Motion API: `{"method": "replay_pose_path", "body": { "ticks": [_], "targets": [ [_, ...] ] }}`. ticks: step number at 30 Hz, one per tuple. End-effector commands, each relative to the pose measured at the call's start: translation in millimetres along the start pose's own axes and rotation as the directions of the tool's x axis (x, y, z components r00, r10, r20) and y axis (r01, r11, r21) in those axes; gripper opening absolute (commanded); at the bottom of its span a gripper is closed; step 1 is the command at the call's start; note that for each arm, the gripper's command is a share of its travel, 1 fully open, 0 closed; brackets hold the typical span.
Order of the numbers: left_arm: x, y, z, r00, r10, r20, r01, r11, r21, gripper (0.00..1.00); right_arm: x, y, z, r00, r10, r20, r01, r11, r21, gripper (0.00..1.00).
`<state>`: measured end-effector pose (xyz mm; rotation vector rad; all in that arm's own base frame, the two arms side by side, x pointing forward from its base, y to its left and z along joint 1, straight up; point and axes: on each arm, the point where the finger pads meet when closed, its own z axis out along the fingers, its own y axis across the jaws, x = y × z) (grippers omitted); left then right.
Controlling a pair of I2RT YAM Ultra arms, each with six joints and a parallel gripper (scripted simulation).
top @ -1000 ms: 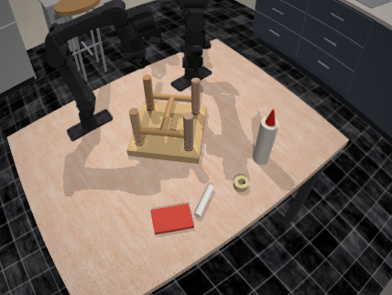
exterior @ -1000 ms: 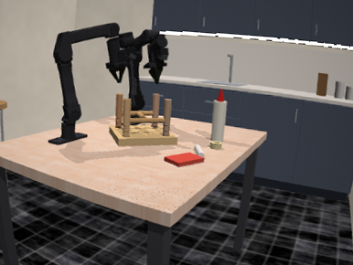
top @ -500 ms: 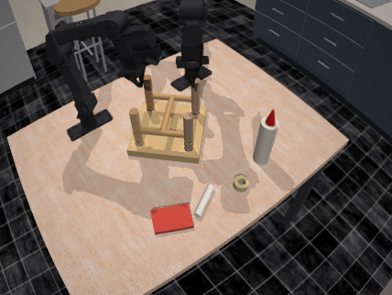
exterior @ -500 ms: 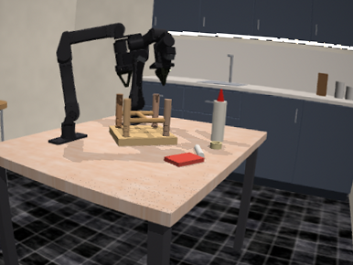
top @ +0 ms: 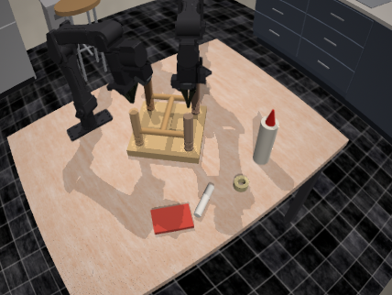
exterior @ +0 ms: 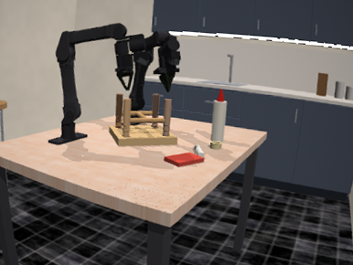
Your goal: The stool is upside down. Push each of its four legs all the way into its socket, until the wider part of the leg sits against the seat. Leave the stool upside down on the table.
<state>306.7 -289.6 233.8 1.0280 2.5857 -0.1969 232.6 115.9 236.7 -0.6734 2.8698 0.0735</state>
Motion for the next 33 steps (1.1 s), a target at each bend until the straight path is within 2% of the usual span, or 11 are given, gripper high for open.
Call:
{"method": "replay_pose_path", "body": {
  "ticks": [1,2,5,9,25,28,29,33],
  "targets": [
    [-18.4,-6.6,-24.6,0.995,0.019,0.098,-0.02,1.0,0.01,0.0,-12.5,-3.2,-10.2,0.998,0.012,0.065,-0.013,1.0,0.011,0.0],
    [-20.4,-6.5,-31.8,0.993,0.019,0.117,-0.02,1.0,0.01,0.0,-12.5,-5.1,-10.3,0.998,0.019,0.065,-0.02,1.0,0.013,0.0],
    [-18.5,-4.8,-29.3,0.994,0.015,0.108,-0.016,1.0,0.009,0.0,-12.5,-5.1,-10.3,0.998,0.018,0.065,-0.019,1.0,0.013,0.0],
    [-7.9,2.1,-10.8,0.998,0.003,0.068,-0.003,1.0,-0.002,0.0,-12.5,-1.6,-10.2,0.998,0.005,0.065,-0.006,1.0,0.008,0.0],
    [-1.8,3.4,7.5,0.997,0.002,0.081,-0.001,1.0,-0.006,0.0,-12.5,-2.2,-10.2,0.998,0.008,0.065,-0.009,1.0,0.008,0.0],
    [-12.6,3.6,-5.6,0.992,0.002,0.126,-0.001,1.0,-0.006,0.0,-12.5,-2.2,-10.2,0.998,0.008,0.065,-0.009,1.0,0.008,0.0],
    [-13.4,3.8,-6.0,0.992,0.001,0.129,-0.001,1.0,-0.007,0.0,-0.4,-2.3,-2.6,0.999,0.009,0.041,-0.009,1.0,0.008,0.0],
    [-13.3,3.8,-5.5,0.992,0.001,0.127,-0.001,1.0,-0.007,0.0,-1.3,-2.8,1.2,0.999,0.011,0.052,-0.011,1.0,0.009,0.0]
  ]
}}
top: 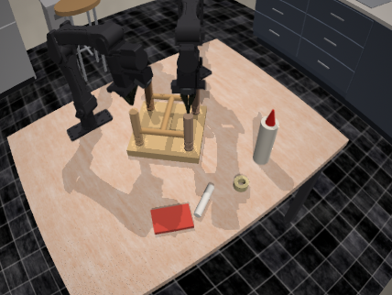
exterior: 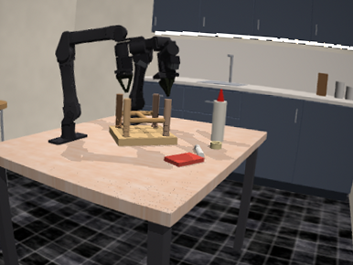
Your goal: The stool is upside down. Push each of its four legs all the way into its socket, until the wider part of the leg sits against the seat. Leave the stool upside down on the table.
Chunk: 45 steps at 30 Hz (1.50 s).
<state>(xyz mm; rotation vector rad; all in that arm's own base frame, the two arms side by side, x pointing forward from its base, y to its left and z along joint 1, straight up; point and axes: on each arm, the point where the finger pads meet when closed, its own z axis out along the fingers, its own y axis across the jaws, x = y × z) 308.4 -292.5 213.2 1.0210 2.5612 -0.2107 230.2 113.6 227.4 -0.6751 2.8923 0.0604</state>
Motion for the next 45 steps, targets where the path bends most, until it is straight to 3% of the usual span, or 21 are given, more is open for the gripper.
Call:
{"method": "replay_pose_path", "body": {
  "ticks": [1,15,23,24,25,27,28,29,30,42,45],
  "targets": [
    [-18.7,4.7,-26.3,0.995,0.0,0.103,0.001,1.0,-0.008,0.0,-6.3,-1.9,-6.3,0.997,0.009,0.078,-0.01,1.0,0.005,0.0],
    [-19.1,4.7,-29.4,0.994,0.0,0.111,0.001,1.0,-0.008,0.0,-4.5,-3.4,13.8,0.997,0.015,0.078,-0.016,1.0,0.008,0.0],
    [-19.1,4.7,-29.4,0.994,0.0,0.111,0.001,1.0,-0.008,0.0,-13.6,-3.8,2.1,0.992,0.015,0.123,-0.016,1.0,0.008,0.0],
    [-13.6,2.2,-20.0,0.997,0.001,0.082,-0.001,1.0,-0.005,0.0,-10.1,-2.0,7.2,0.994,0.008,0.105,-0.009,1.0,0.005,0.0],
    [4.1,0.4,5.6,1.0,0.0,-0.018,0.0,1.0,-0.001,0.0,-13.0,-4.0,-0.2,0.991,0.016,0.132,-0.017,1.0,0.008,0.0],
    [7.2,0.4,13.3,1.0,0.0,-0.026,0.0,1.0,-0.001,0.0,-13.0,-4.0,-0.2,0.991,0.016,0.132,-0.017,1.0,0.008,0.0],
    [9.7,0.4,19.3,0.999,0.0,-0.032,0.0,1.0,-0.001,0.0,4.4,-0.5,25.5,1.0,0.002,-0.006,-0.002,1.0,0.001,0.0],
    [11.8,0.4,27.1,0.999,0.0,-0.032,0.0,1.0,-0.001,0.0,5.0,-0.5,27.7,1.0,0.002,-0.01,-0.002,1.0,0.001,0.0],
    [-2.9,5.3,-11.2,0.999,-0.001,0.053,0.001,1.0,-0.009,0.0,-7.1,-3.9,6.9,0.994,0.016,0.104,-0.017,1.0,0.008,0.0],
    [-3.9,1.7,-1.8,1.0,0.005,0.011,-0.005,1.0,-0.006,0.0,-11.1,-3.9,1.4,0.992,0.016,0.123,-0.017,1.0,0.008,0.0],
    [-10.8,1.7,-17.6,0.998,0.005,0.062,-0.005,1.0,-0.006,0.0,-11.1,-3.9,1.4,0.992,0.016,0.123,-0.017,1.0,0.008,0.0]
  ]
}}
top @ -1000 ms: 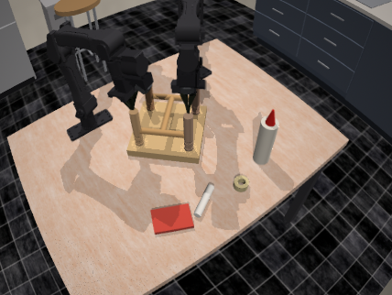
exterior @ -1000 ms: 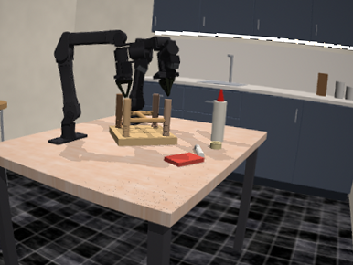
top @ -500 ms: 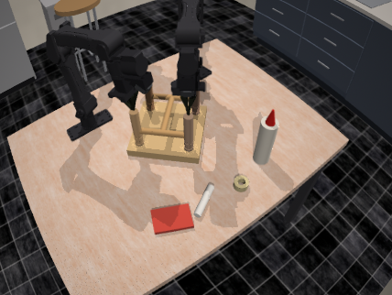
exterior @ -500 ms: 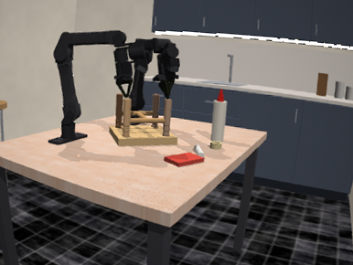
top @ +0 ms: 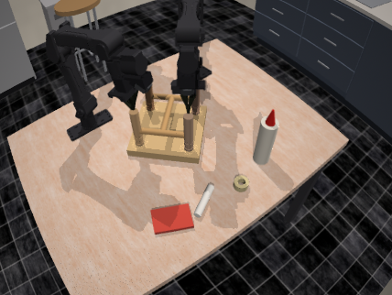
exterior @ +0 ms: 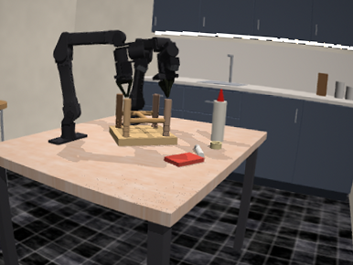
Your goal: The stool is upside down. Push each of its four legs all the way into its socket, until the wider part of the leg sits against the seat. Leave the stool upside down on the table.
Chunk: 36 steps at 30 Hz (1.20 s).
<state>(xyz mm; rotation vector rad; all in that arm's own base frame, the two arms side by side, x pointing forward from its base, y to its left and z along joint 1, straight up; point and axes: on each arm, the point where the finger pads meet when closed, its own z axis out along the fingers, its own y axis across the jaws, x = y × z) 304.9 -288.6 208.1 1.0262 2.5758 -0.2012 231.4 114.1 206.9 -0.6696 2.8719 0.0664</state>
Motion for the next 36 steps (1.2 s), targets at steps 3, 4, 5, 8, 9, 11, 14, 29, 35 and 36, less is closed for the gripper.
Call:
{"method": "replay_pose_path", "body": {
  "ticks": [3,4,5,8,9,11,14,29,35,36],
  "targets": [
    [-3.1,0.3,-43.5,0.999,0.006,0.041,-0.006,1.0,-0.004,0.0,-13.8,-3.8,-18.7,0.995,0.016,0.102,-0.017,1.0,0.007,0.0],
    [-3.6,-0.1,-48.4,0.999,0.007,0.045,-0.007,1.0,-0.003,0.0,-13.8,-3.8,-18.7,0.995,0.016,0.102,-0.017,1.0,0.007,0.0],
    [-4.0,-0.5,-53.4,0.999,0.007,0.048,-0.007,1.0,-0.003,0.0,-13.8,-3.8,-18.7,0.995,0.016,0.102,-0.017,1.0,0.007,0.0],
    [-4.2,-1.8,-65.4,0.999,0.009,0.048,-0.009,1.0,-0.002,0.0,-13.8,-3.8,-18.7,0.995,0.016,0.102,-0.017,1.0,0.007,0.0],
    [-4.1,-2.3,-70.1,0.999,0.01,0.049,-0.01,1.0,-0.001,0.0,-13.8,-3.8,-18.7,0.995,0.016,0.102,-0.017,1.0,0.007,0.0],
    [-13.9,-2.4,-69.7,0.996,0.01,0.087,-0.01,1.0,-0.001,0.0,-13.8,-3.8,-18.7,0.995,0.016,0.102,-0.017,1.0,0.007,0.0],
    [-15.7,-3.4,-68.4,0.995,0.01,0.101,-0.01,1.0,-0.001,0.0,-13.8,-3.8,-18.7,0.995,0.016,0.102,-0.017,1.0,0.007,0.0],
    [-17.3,0.3,-72.9,0.993,0.004,0.118,-0.003,1.0,-0.003,0.0,-13.8,-3.8,-18.7,0.995,0.016,0.102,-0.017,1.0,0.007,0.0],
    [-17.3,0.3,-72.9,0.993,0.004,0.118,-0.003,1.0,-0.003,0.0,-5.6,-3.7,-12.3,1.0,0.016,-0.007,-0.016,1.0,0.008,0.0],
    [-17.3,0.3,-72.9,0.993,0.004,0.118,-0.003,1.0,-0.003,0.0,-11.4,-3.8,-17.3,0.999,0.016,0.044,-0.016,1.0,0.008,0.0]
  ]
}}
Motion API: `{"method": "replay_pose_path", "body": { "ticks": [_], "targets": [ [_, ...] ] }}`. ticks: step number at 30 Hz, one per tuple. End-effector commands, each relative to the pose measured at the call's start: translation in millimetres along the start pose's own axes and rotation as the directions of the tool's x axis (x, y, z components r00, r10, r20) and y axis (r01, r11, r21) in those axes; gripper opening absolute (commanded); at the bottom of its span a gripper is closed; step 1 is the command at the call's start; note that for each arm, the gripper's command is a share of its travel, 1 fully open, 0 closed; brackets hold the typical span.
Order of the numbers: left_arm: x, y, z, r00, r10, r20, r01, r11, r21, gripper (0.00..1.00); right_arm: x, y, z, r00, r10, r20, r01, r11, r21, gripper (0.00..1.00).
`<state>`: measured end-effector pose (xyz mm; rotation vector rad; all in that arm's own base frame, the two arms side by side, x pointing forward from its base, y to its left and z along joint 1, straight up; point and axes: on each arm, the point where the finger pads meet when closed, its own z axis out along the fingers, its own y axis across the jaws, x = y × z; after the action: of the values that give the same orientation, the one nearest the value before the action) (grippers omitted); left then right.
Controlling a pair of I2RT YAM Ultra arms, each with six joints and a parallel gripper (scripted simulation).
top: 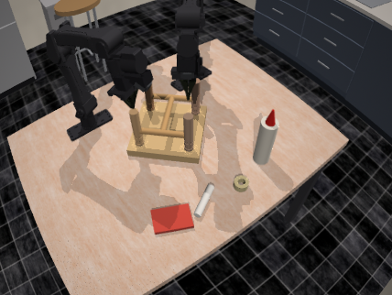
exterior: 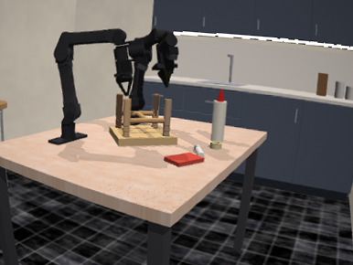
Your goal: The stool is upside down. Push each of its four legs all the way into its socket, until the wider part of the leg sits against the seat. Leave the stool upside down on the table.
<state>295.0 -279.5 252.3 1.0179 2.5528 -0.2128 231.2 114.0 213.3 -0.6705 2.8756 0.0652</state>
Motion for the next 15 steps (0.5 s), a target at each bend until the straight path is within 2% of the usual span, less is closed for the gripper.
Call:
{"method": "replay_pose_path", "body": {
  "ticks": [1,3,4,8,11,13,14,15],
  "targets": [
    [-13.7,0.4,-26.6,0.996,0.003,0.093,-0.003,1.0,-0.003,0.0,-13.9,-3.8,-17.6,0.996,0.016,0.093,-0.017,1.0,0.007,0.0],
    [-13.7,0.4,-26.6,0.996,0.003,0.093,-0.003,1.0,-0.003,0.0,-13.8,-3.8,-18.5,0.995,0.016,0.097,-0.017,1.0,0.007,0.0],
    [-13.7,0.4,-26.6,0.996,0.003,0.093,-0.003,1.0,-0.003,0.0,-0.8,-3.6,-14.0,1.0,0.016,-0.024,-0.016,1.0,0.008,0.0],
    [-13.7,0.4,-26.6,0.996,0.003,0.093,-0.003,1.0,-0.003,0.0,-12.5,-3.7,-34.1,0.998,0.016,0.053,-0.016,1.0,0.007,0.0],
    [-13.7,0.4,-26.6,0.996,0.003,0.093,-0.003,1.0,-0.003,0.0,-16.5,-1.9,-37.2,0.999,0.008,0.038,-0.008,1.0,0.005,0.0],
    [-13.7,0.4,-26.6,0.996,0.003,0.093,-0.003,1.0,-0.003,0.0,-27.0,-4.0,-46.2,0.997,0.016,0.074,-0.016,1.0,0.007,0.0],
    [-13.7,0.4,-26.6,0.996,0.003,0.093,-0.003,1.0,-0.003,0.0,-7.0,-3.6,-56.5,0.994,0.016,0.111,-0.017,1.0,0.007,0.0],
    [-13.7,0.4,-26.6,0.996,0.003,0.093,-0.003,1.0,-0.003,0.0,-11.4,-3.7,-64.1,0.99,0.015,0.139,-0.016,1.0,0.007,0.0]
  ]
}}
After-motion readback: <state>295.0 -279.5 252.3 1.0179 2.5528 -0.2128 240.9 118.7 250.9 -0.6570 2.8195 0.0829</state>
